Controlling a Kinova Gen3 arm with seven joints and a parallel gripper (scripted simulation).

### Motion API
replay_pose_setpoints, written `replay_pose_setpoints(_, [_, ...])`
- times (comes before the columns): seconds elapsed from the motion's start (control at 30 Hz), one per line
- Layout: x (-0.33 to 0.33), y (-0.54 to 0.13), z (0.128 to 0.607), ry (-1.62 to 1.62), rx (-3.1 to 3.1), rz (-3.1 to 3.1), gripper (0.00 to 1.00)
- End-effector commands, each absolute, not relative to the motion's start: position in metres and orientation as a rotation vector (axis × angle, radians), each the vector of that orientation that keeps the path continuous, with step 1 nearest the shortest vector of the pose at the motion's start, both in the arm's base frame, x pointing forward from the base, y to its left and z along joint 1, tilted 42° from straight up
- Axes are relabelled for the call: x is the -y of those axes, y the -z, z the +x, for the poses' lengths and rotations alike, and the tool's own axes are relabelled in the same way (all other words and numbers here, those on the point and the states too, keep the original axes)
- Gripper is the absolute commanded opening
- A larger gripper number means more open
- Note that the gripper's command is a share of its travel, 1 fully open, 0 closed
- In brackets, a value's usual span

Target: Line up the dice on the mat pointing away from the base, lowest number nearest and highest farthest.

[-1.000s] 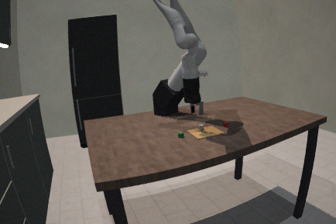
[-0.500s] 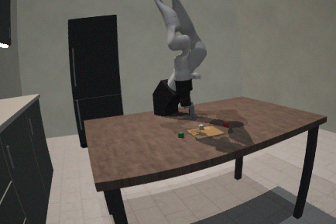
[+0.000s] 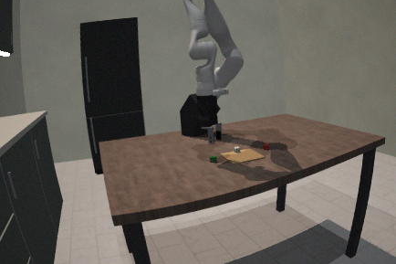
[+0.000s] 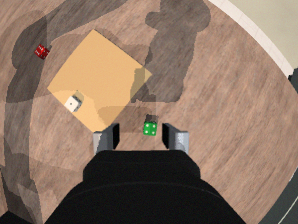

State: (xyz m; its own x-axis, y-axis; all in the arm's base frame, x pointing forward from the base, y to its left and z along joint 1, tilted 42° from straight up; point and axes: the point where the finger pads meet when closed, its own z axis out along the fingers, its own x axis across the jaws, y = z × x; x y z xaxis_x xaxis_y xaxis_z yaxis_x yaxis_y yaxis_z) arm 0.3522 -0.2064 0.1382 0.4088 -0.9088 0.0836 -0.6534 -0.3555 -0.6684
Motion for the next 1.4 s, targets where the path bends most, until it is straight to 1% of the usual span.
replay_pose_setpoints(0.0, [0.2193,-0.1393,0.3542,0.603,-1.409,-2.056,1.00])
replay_pose_setpoints(0.37, [0.2243,-0.1378,0.3539,0.586,-1.461,-2.013,1.00])
replay_pose_setpoints(0.4, [0.2243,-0.1378,0.3539,0.586,-1.461,-2.013,0.70])
replay_pose_setpoints(1.37, [0.2243,-0.1378,0.3539,0.586,-1.461,-2.013,0.70])
